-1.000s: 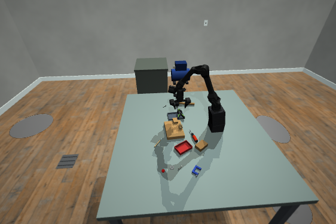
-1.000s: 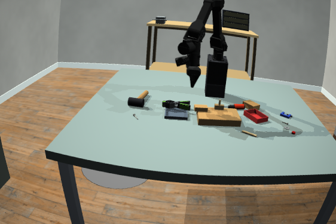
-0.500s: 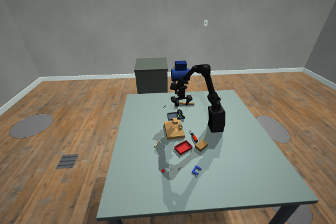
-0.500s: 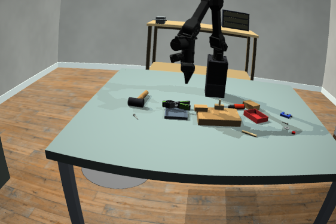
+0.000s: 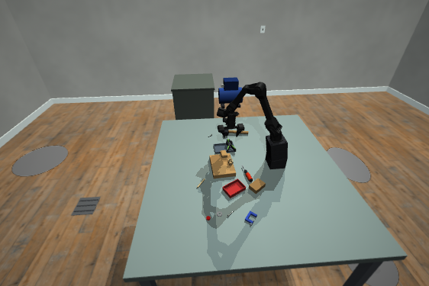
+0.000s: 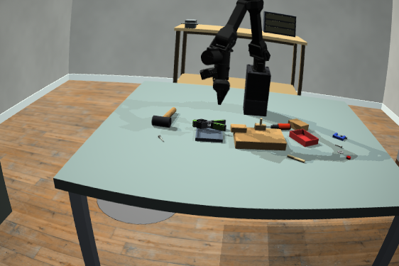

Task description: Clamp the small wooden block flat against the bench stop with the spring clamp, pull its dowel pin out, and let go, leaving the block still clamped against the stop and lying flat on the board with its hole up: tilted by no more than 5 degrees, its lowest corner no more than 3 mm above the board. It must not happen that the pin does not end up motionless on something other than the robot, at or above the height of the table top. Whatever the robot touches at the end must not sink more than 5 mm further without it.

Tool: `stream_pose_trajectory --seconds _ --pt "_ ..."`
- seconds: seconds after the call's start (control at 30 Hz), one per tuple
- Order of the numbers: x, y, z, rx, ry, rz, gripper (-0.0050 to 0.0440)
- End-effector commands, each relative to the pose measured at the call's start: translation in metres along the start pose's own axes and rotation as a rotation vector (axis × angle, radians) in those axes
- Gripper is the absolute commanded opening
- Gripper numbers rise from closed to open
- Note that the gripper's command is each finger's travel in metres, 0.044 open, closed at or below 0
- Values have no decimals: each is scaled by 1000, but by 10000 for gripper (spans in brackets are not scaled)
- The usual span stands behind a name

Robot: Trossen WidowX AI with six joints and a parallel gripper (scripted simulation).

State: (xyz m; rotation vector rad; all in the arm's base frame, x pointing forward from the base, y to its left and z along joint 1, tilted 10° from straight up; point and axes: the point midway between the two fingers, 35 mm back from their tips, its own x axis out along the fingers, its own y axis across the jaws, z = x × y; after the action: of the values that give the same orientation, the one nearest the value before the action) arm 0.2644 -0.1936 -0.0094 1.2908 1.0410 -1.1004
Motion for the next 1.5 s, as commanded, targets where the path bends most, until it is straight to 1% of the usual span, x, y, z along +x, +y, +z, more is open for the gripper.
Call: stream_pose_trajectory --seconds 0.0,0.07,0.53,0.8,1.13,1.47 --pt "16 -3 -3 3 15 -13 440" --pt "16 -3 -3 3 15 -13 440" --pt "54 -6 -6 3 15 -13 440" --pt "57 -6 -6 3 15 -13 440" --pt "84 -6 -6 3 15 -13 440" --pt "93 -7 -6 3 15 -13 440"
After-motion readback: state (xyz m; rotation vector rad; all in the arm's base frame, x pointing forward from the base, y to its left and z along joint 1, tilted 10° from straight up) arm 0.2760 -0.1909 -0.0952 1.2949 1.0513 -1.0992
